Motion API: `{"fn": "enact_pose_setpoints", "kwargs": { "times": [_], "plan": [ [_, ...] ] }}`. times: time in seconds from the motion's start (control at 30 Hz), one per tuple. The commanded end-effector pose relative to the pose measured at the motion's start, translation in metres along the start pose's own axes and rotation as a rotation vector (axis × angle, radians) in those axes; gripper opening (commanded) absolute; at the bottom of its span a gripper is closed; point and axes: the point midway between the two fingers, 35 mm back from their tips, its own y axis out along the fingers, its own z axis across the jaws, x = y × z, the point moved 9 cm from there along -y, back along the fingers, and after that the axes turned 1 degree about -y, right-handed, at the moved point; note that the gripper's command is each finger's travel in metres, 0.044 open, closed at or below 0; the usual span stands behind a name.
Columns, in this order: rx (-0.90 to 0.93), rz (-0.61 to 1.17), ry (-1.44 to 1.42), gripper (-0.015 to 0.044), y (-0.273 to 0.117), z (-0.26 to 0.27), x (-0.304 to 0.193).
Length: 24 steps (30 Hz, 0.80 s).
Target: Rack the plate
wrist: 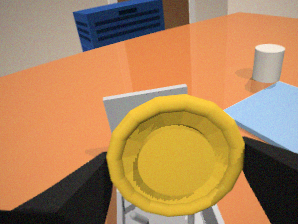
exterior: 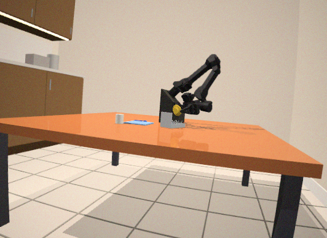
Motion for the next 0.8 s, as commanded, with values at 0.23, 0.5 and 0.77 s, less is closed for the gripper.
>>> {"fn": "enact_pose_setpoints", "kwargs": {
  "times": [0.23,0.5,0.77],
  "plan": [
    [0.093,-0.092,-0.019,0.0000,-0.014,-0.005,-0.007],
    [0.092,-0.090,-0.018,0.0000,-0.010,-0.005,-0.011],
    [0.091,-0.087,-0.015,0.0000,0.001,-0.004,-0.026]
  ]
}}
